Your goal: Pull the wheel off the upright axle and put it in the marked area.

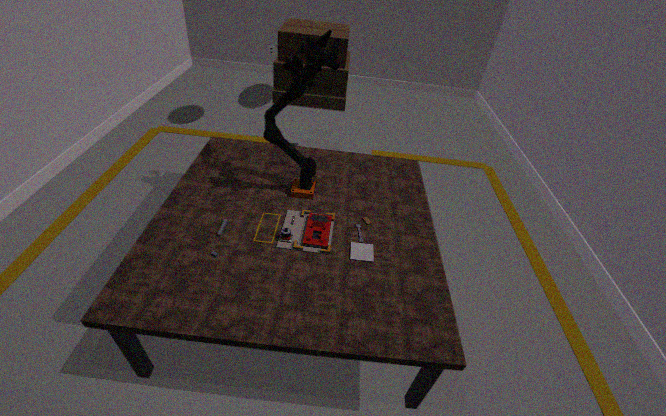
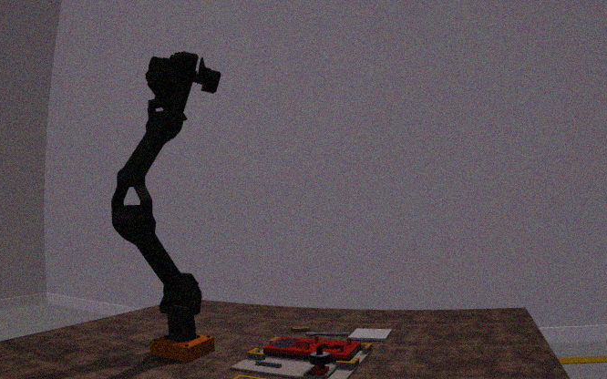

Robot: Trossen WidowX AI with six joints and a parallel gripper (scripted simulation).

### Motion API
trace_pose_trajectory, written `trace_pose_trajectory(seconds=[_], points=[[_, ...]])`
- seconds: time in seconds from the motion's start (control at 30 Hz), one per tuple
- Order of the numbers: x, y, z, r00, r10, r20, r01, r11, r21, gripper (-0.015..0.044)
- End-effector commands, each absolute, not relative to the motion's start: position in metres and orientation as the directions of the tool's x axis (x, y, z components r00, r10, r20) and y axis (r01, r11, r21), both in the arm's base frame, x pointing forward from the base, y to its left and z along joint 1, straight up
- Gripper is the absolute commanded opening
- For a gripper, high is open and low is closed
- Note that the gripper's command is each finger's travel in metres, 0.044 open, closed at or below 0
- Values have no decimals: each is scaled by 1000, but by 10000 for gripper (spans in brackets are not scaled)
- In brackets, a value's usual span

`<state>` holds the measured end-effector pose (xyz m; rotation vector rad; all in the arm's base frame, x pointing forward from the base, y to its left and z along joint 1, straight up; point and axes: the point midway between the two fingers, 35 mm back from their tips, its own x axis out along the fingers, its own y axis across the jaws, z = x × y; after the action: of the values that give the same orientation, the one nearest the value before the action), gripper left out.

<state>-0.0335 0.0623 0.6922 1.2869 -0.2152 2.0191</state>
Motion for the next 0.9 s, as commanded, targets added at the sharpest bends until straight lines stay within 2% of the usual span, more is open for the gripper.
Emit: trace_pose_trajectory(seconds=[0.0,0.2,0.43,0.87], points=[[-33,111,678,-197,607,770,-744,-604,286,300],[-19,170,653,-105,743,661,-794,-463,394,300],[7,225,621,1,855,519,-866,-259,428,300],[102,303,534,288,942,171,-894,200,402,300]])
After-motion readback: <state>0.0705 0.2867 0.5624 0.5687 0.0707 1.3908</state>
